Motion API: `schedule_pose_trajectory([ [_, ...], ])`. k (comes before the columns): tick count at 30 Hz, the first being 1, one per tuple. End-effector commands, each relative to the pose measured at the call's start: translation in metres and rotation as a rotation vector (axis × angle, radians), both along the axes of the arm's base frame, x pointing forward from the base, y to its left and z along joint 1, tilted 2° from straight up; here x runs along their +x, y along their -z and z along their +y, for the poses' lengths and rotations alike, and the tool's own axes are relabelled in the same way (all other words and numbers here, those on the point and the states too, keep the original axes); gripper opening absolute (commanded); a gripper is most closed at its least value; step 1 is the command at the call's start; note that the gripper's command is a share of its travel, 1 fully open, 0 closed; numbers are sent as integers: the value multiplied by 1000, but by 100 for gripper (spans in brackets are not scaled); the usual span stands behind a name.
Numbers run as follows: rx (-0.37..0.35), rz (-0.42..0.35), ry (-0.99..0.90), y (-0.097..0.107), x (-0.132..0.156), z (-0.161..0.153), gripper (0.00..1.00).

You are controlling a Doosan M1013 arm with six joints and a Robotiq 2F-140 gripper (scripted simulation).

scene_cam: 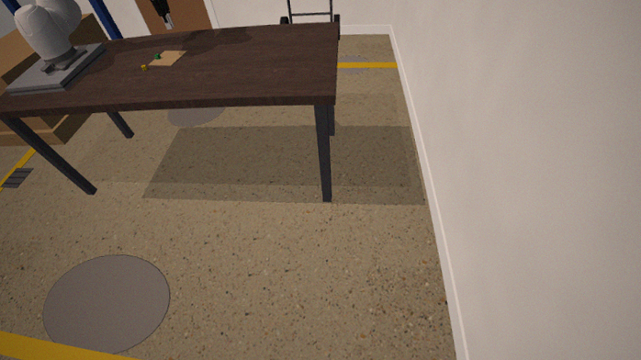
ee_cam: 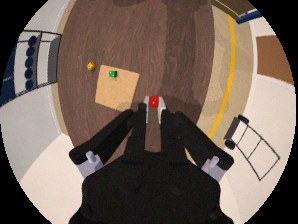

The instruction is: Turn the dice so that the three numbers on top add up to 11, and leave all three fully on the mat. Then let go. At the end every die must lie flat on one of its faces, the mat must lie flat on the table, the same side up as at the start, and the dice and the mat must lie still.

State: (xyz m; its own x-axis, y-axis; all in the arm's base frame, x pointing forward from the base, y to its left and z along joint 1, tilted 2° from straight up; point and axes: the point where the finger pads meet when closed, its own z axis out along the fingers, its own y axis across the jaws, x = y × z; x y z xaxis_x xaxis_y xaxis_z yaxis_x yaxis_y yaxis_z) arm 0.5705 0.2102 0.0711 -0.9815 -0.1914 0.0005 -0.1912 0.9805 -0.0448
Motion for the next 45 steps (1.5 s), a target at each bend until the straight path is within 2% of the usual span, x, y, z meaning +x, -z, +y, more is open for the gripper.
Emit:
schedule_pose_trajectory([
  [1, 7, 10, -135, 1, 5, 5, 9],
  [8, 10, 0, -161, 2, 6, 6, 9],
  [12, 37, -96, -165, 2, 4, 5, 9],
  [14, 37, -96, -165, 2, 4, 5, 9],
  [17, 78, -242, -170, 3, 0, 4, 9],
  [20, 94, -301, -172, 3, -1, 3, 9],
  [21, 108, -351, -173, 4, -2, 3, 9],
  [26, 146, -489, -177, 4, -6, 1, 9],
  [27, 147, -496, -177, 4, -6, 1, 9],
  [28, 161, -545, -178, 6, -7, 1, 9],
  [31, 164, -558, -179, 6, -7, 1, 9],
  [33, 194, -670, -181, 9, -9, 1, 9],
  [34, 197, -679, -181, 9, -9, 1, 9],
  [41, 254, -870, -186, 10, -14, -2, 9],
  [42, 255, -875, -186, 10, -14, -2, 9],
  [45, 281, -968, -188, 11, -15, -3, 9],
])
